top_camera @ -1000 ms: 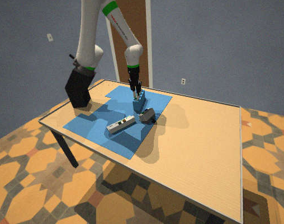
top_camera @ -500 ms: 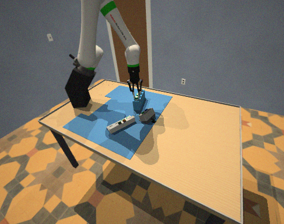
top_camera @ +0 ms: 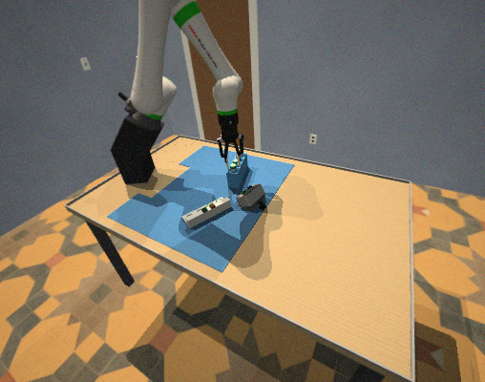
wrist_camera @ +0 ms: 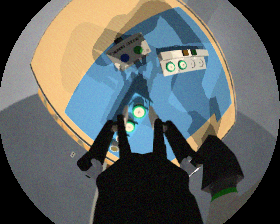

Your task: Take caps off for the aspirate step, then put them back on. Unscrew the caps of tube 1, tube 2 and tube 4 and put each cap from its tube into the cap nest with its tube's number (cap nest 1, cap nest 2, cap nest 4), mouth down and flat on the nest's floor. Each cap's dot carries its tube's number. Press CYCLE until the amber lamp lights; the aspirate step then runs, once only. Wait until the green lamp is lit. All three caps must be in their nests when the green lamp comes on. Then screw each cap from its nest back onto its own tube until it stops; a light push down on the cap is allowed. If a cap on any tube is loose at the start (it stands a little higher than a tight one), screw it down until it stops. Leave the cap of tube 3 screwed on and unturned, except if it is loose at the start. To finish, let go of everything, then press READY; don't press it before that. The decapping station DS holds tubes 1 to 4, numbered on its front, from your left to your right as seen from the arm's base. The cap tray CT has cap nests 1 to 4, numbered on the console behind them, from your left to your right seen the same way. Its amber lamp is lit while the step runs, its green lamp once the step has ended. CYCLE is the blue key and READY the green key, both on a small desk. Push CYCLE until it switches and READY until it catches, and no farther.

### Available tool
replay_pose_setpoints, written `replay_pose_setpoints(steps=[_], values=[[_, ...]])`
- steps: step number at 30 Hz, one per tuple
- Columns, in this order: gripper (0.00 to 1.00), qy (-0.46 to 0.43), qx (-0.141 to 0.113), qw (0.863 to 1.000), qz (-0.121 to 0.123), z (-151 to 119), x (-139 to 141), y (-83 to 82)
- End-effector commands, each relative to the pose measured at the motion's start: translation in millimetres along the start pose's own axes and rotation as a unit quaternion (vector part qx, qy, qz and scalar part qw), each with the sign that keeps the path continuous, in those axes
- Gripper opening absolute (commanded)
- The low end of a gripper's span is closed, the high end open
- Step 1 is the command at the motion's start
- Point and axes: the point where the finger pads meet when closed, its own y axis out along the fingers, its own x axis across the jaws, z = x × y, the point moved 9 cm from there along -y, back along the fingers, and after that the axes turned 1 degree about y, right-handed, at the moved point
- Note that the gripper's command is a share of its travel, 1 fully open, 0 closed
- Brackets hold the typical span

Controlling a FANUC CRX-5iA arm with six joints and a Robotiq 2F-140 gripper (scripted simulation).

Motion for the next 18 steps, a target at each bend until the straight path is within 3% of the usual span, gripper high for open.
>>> replay_pose_setpoints(steps=[1,8,11,15,18], values=[[0.35,0.000,-0.007,1.000,0.000,2.4,1.3,-0.1],[0.35,0.000,-0.007,1.000,0.000,2.4,1.3,-0.1],[0.35,0.124,-0.007,0.992,0.000,2.4,1.3,0.1],[0.35,0.163,-0.007,0.987,-0.001,2.4,1.3,0.1],[0.35,0.278,-0.007,0.961,-0.001,2.5,1.4,0.1]])
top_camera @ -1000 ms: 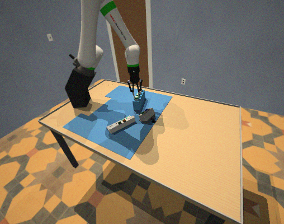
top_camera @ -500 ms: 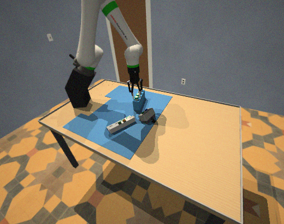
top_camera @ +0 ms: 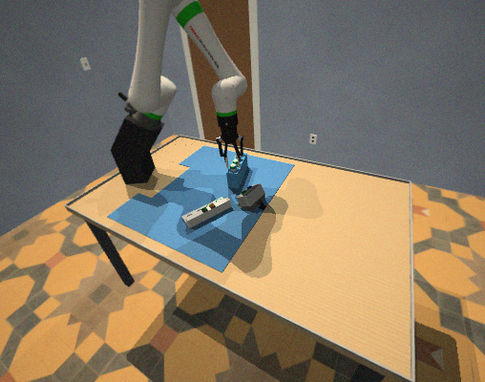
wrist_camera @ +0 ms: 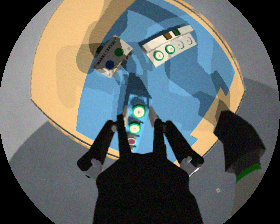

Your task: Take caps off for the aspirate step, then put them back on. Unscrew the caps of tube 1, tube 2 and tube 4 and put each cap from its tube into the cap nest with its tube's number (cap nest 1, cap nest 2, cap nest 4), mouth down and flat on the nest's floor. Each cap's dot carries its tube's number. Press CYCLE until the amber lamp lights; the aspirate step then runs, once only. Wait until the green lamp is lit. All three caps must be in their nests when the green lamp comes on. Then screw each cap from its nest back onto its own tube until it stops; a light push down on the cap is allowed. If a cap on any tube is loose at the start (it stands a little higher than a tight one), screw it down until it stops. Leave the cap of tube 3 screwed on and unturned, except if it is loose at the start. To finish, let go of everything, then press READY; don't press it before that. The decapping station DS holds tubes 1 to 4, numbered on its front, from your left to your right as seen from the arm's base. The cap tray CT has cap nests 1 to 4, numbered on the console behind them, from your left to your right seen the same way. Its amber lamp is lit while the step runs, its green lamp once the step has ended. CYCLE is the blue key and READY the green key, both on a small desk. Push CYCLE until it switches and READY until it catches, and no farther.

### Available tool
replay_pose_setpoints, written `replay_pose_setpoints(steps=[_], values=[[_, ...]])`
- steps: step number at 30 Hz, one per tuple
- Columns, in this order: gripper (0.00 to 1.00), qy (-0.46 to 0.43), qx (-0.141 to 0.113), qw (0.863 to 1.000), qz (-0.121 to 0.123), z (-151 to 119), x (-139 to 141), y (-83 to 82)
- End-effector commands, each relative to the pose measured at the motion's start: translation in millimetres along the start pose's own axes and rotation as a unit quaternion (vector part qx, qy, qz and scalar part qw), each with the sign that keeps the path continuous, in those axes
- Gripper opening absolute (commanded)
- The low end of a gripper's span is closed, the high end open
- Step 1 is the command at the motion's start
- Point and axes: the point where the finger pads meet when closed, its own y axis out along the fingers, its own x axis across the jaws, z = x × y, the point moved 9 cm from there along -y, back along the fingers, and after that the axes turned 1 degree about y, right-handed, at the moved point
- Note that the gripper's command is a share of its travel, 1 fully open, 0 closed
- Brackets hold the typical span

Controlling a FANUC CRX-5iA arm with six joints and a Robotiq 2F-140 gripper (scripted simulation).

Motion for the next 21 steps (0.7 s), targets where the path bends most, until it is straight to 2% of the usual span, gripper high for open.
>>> replay_pose_setpoints(steps=[1,3,4,5,7,8,10,18,19,21], values=[[0.35,0.126,0.014,0.992,-0.004,-1.8,-0.4,-0.1],[0.35,0.167,0.014,0.986,-0.003,-1.8,-0.4,-0.1],[0.35,0.208,0.014,0.978,-0.002,-1.8,-0.4,-0.1],[0.35,0.208,0.014,0.978,-0.002,-1.8,-0.4,-0.1],[0.35,0.282,0.013,0.959,-0.001,-1.6,-0.3,-0.1],[0.35,0.289,0.014,0.957,-0.001,-1.8,-0.4,-0.1],[0.35,0.347,0.014,0.938,0.000,-1.7,-0.3,-0.1],[0.35,0.351,0.014,0.936,0.000,-1.9,-0.4,-0.1],[0.00,0.351,0.014,0.936,0.000,-1.9,-0.4,-0.1],[0.00,0.351,0.014,0.936,0.000,-1.9,-0.4,-0.1]])
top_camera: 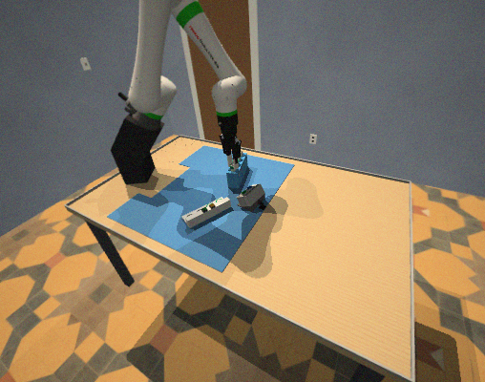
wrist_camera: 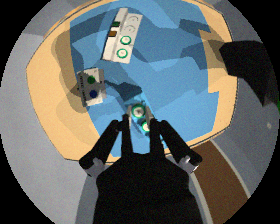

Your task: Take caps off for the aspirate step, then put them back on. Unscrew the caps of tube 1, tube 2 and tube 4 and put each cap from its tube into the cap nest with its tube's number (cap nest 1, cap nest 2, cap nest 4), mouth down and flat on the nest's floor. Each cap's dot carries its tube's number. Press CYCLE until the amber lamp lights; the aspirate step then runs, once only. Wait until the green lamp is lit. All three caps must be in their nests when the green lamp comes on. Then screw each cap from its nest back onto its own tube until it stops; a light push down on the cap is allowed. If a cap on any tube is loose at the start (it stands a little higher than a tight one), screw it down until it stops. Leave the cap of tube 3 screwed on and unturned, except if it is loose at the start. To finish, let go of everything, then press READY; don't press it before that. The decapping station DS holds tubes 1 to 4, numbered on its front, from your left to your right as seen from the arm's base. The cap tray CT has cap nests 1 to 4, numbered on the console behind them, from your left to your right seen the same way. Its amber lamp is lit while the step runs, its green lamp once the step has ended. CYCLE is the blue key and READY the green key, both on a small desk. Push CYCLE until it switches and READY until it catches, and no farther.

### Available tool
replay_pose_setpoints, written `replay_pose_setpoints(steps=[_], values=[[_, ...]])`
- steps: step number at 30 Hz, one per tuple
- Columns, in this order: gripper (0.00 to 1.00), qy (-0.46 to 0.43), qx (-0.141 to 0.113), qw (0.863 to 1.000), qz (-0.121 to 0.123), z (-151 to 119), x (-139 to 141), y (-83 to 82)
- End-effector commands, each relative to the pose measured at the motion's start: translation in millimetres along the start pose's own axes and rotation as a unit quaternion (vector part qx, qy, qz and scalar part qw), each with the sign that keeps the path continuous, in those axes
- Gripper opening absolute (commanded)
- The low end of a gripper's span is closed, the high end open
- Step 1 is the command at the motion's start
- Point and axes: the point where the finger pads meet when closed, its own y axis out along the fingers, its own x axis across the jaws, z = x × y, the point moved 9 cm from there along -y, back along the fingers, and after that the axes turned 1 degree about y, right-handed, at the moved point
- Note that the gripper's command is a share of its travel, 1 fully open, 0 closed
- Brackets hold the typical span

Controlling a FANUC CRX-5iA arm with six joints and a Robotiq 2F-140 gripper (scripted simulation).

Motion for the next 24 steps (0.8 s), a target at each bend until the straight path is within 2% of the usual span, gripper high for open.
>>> replay_pose_setpoints(steps=[1,12,15,19,24], values=[[0.00,0.001,0.012,1.000,0.004,-1.3,1.3,0.0],[0.00,0.001,0.012,1.000,0.004,-1.3,1.3,0.0],[0.00,-0.074,0.012,0.997,0.003,-1.3,1.3,0.0],[0.00,-0.173,0.012,0.985,0.002,-1.3,1.3,-0.1],[0.00,-0.295,0.013,0.956,0.001,-1.3,1.3,-0.2]])
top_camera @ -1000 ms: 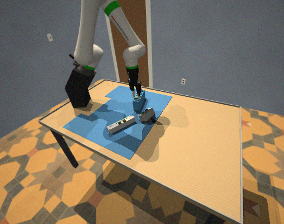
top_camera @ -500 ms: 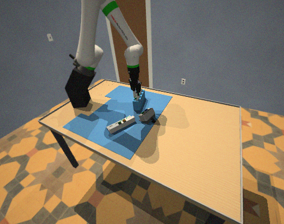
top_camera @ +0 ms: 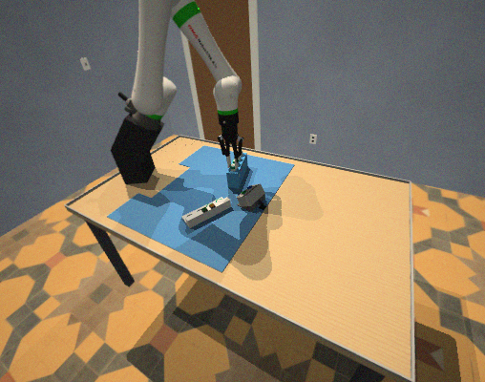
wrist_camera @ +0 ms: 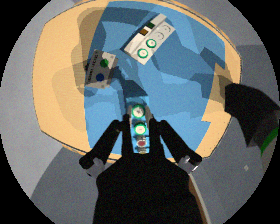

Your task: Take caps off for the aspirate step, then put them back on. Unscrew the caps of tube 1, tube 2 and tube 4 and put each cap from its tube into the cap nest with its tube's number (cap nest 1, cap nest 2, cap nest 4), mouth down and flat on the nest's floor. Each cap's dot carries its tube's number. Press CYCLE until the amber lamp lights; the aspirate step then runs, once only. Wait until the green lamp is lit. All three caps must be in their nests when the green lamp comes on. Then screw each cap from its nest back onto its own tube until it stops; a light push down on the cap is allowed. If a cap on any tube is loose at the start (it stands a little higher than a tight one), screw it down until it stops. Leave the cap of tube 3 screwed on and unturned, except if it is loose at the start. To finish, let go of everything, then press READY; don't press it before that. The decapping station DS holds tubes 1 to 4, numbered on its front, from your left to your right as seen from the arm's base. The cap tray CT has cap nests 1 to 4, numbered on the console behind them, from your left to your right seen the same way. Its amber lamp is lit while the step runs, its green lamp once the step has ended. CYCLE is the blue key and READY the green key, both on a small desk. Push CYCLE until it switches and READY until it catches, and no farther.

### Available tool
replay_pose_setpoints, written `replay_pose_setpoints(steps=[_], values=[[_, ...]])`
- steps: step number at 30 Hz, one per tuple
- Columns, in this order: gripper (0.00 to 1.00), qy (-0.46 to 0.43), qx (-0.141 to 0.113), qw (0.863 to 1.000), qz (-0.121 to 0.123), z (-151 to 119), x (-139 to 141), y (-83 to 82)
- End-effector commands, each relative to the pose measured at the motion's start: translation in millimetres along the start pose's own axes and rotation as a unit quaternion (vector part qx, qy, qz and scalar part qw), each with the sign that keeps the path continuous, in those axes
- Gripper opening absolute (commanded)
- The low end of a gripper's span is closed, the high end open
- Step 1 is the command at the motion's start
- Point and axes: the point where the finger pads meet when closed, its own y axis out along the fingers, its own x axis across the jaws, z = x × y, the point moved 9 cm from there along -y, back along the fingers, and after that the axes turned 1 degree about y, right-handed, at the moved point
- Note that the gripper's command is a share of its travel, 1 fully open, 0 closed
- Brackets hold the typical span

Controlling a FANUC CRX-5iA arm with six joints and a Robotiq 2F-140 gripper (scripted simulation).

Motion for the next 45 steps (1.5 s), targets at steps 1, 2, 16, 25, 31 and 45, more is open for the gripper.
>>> replay_pose_setpoints(steps=[1,2,16,25,31,45], values=[[0.00,-0.122,-0.013,0.992,-0.001,3.5,-0.6,-0.2],[0.00,-0.122,-0.013,0.992,-0.001,3.5,-0.6,-0.2],[0.00,-0.316,-0.013,0.949,0.002,3.5,-0.6,-0.3],[0.35,-0.316,-0.013,0.949,0.002,3.5,-0.6,-0.3],[0.35,-0.316,-0.013,0.949,0.002,3.5,-0.6,-0.3],[0.35,0.047,-0.014,0.999,-0.003,3.7,-0.6,-0.3]])
